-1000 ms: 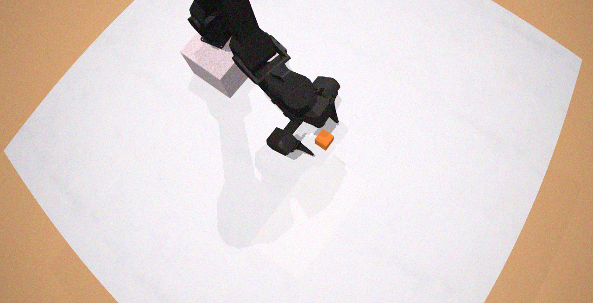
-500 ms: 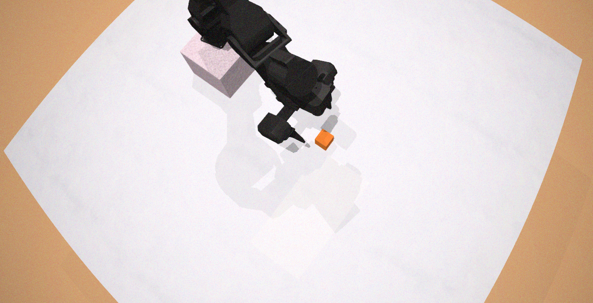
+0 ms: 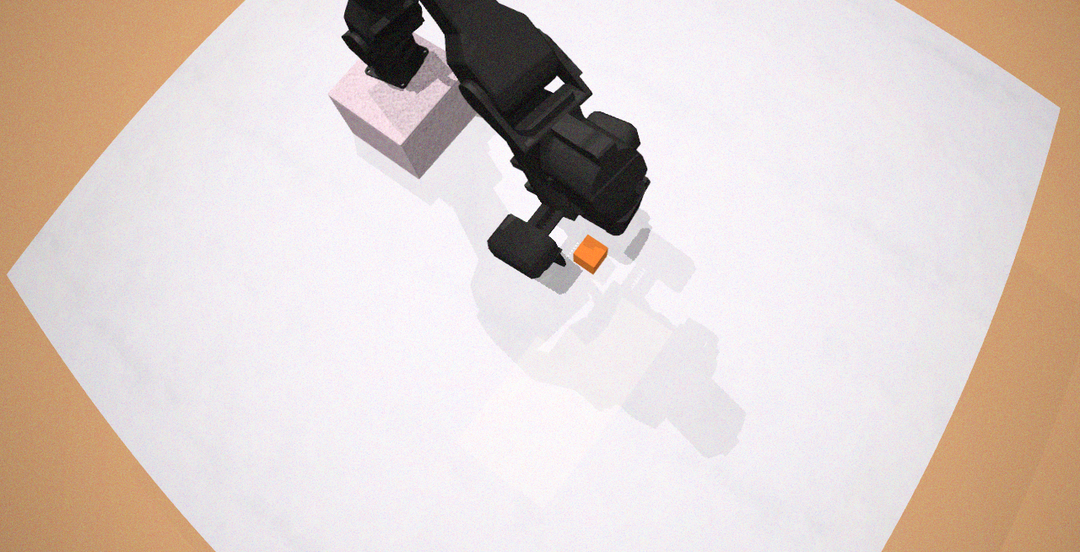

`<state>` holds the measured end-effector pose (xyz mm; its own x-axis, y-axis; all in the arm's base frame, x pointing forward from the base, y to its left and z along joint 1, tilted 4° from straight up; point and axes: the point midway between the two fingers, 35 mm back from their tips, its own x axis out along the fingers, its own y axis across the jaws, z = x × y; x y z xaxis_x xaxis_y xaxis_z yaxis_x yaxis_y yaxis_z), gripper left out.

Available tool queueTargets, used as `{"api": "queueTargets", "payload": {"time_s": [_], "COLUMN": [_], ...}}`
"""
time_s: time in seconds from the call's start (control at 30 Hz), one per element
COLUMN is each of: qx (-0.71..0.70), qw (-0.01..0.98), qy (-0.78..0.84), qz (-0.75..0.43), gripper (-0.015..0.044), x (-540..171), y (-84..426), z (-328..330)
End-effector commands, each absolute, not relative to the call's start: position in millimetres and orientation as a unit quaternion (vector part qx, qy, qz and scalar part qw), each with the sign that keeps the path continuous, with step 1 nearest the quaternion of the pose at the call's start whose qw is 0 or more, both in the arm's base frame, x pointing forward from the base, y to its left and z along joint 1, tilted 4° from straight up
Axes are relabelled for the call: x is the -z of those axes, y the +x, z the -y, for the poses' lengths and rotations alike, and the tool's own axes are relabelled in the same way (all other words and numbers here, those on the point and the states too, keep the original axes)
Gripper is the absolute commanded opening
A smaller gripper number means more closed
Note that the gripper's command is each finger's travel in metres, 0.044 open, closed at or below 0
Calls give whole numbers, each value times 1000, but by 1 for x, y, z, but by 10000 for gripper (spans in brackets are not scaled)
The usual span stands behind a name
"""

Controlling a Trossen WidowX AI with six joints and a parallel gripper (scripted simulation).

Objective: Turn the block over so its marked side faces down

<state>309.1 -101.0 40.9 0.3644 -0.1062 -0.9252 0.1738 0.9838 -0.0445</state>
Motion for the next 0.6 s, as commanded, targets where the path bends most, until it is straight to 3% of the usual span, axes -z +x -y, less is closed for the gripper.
{"api": "queueTargets", "payload": {"time_s": [0.0, 0.43, 0.57], "qx": [84, 83, 83], "qw": [762, 733, 733], "qy": [39, 40, 39], "qz": [-640, -674, -674], "gripper": [440, 440, 440], "x": [-49, -54, -22], "y": [322, 325, 328], "z": [102, 102, 104]}}
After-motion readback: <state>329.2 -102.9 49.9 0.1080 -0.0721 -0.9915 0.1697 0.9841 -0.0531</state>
